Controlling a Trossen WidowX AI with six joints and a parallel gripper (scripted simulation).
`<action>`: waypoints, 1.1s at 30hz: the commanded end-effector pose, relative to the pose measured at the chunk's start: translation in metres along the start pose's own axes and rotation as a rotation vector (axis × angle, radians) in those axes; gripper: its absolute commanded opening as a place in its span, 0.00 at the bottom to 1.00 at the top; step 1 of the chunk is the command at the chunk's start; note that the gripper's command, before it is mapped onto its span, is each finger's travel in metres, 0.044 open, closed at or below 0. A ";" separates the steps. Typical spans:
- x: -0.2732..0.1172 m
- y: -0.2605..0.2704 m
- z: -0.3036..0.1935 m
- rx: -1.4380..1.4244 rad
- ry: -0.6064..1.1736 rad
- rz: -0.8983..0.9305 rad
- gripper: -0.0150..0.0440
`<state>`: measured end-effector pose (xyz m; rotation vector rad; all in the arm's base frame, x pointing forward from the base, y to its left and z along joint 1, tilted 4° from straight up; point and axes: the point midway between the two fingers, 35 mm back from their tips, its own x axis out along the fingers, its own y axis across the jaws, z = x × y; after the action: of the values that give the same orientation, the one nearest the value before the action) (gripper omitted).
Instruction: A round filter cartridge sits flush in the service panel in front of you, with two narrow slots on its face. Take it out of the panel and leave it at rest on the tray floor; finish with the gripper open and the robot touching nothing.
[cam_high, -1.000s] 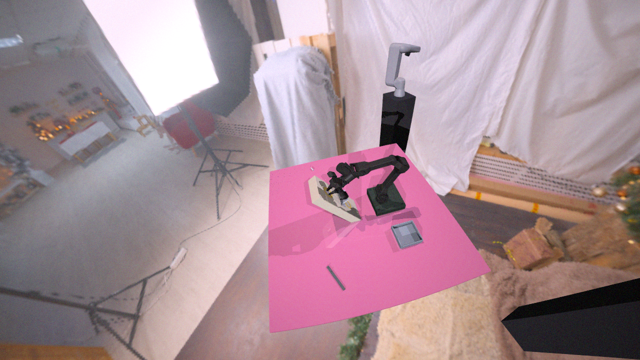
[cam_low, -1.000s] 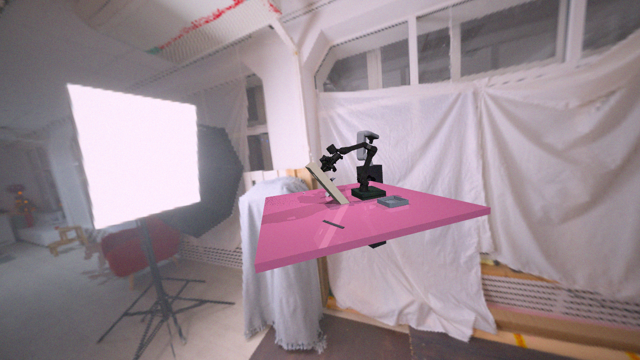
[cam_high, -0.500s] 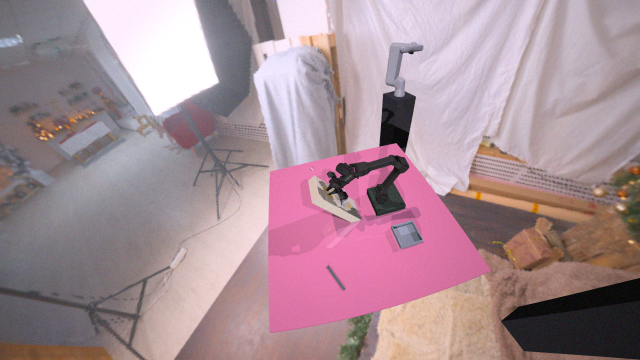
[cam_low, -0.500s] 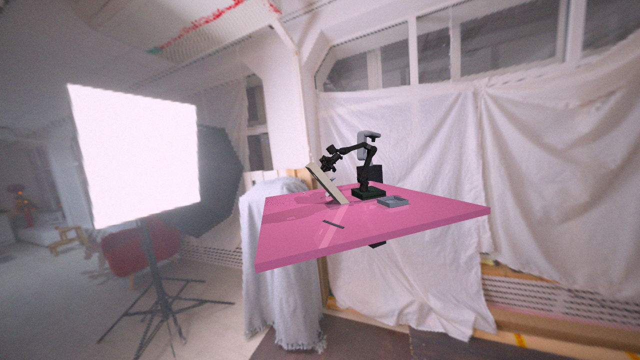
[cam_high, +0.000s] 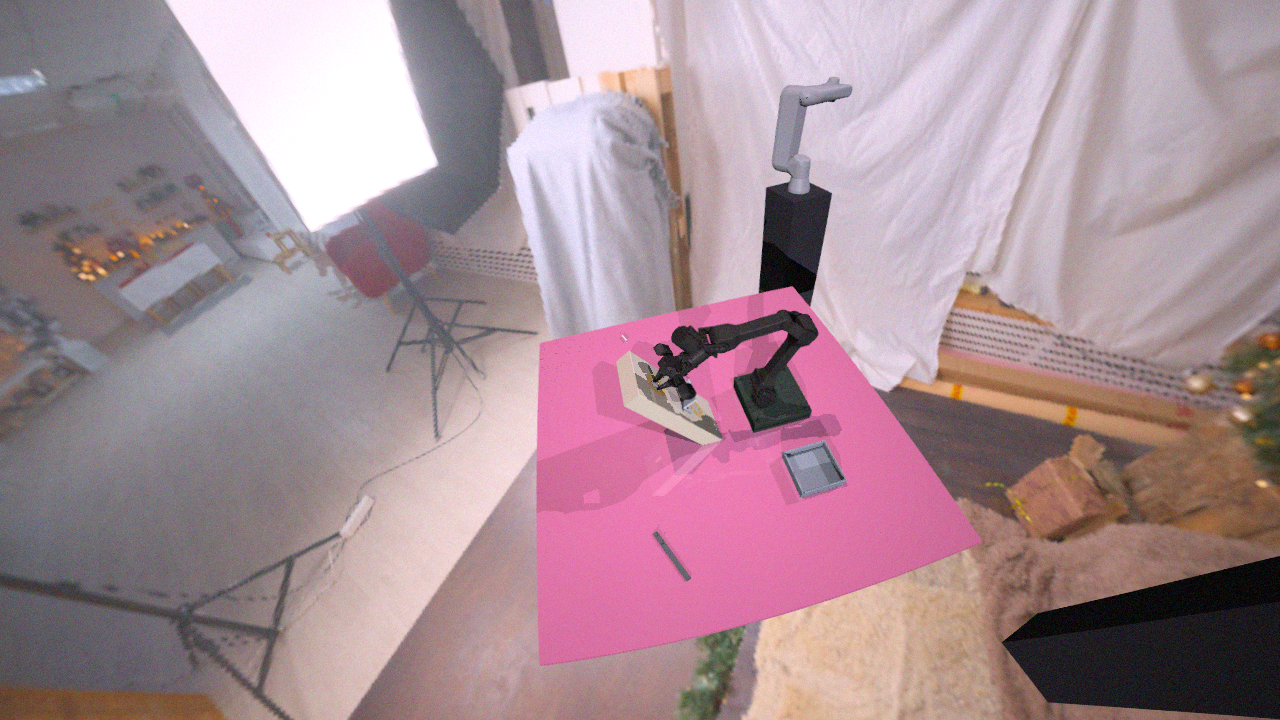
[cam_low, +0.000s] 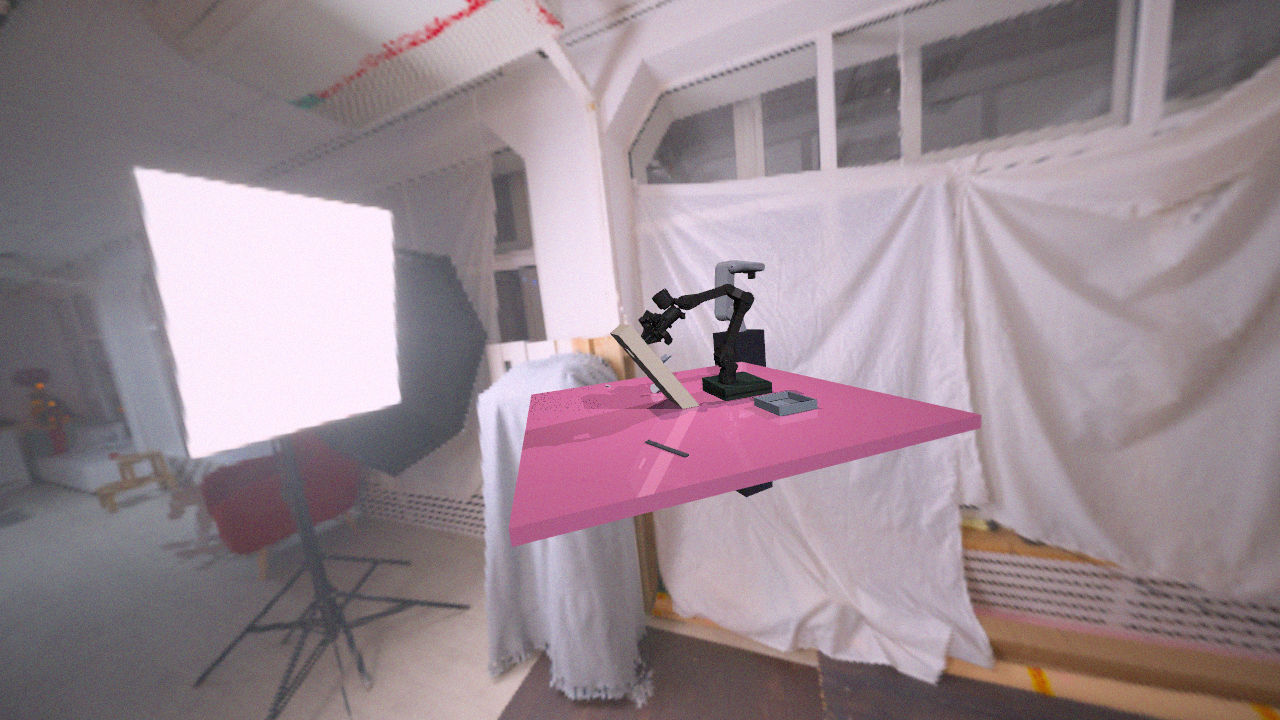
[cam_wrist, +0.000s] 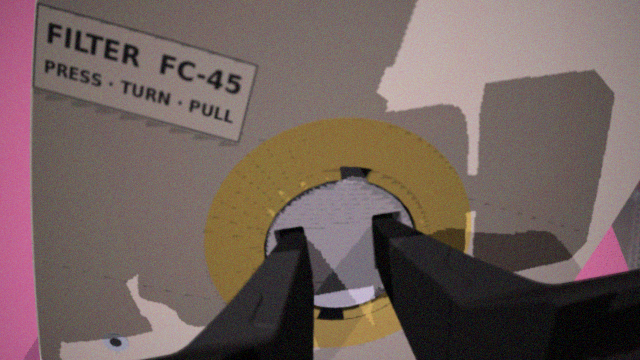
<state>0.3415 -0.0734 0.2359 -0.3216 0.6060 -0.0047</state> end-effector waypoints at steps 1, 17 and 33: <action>0.000 -0.001 0.000 0.000 0.000 -0.002 0.25; 0.005 -0.001 0.000 -0.467 0.002 -0.004 0.25; 0.006 -0.001 0.000 -1.025 0.003 -0.004 0.25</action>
<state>0.3419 -0.0730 0.2349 -1.2106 0.5802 0.2823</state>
